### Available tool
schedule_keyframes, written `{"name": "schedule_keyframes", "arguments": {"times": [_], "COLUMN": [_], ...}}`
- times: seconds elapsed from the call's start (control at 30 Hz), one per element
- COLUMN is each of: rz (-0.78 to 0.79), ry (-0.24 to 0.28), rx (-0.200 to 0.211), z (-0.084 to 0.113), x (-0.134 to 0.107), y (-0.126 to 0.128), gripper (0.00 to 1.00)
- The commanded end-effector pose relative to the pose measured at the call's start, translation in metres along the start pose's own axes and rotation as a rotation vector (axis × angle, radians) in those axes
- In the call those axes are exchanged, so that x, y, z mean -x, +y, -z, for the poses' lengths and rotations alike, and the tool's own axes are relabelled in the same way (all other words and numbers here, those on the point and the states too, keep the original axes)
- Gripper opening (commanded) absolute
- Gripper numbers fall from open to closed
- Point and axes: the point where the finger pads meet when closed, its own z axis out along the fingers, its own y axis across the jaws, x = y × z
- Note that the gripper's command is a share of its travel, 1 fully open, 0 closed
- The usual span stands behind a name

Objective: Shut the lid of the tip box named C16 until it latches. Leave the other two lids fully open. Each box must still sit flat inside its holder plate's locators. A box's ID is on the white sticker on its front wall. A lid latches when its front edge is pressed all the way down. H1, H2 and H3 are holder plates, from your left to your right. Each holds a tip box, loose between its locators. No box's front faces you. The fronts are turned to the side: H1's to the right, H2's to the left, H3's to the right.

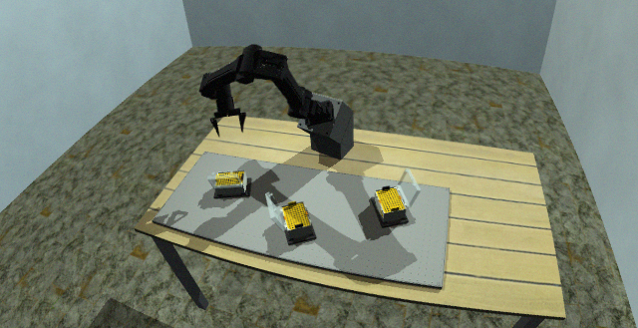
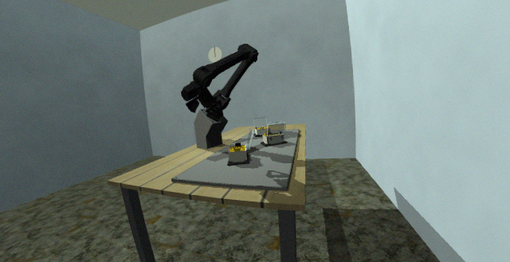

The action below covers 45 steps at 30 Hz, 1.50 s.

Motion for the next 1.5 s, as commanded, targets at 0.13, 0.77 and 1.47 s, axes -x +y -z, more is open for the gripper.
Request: {"name": "schedule_keyframes", "arguments": {"times": [0.13,0.77,1.47], "rz": [-0.318,-0.368,-0.365], "ry": [-0.005,0.005,0.005], "rx": [0.073,0.072,0.072], "z": [0.0041,0.0011,0.0009], "x": [0.0014,-0.0007,-0.0006], "y": [-0.0052,-0.0063,-0.0062], "gripper": [1.00,1.00,1.00]}}
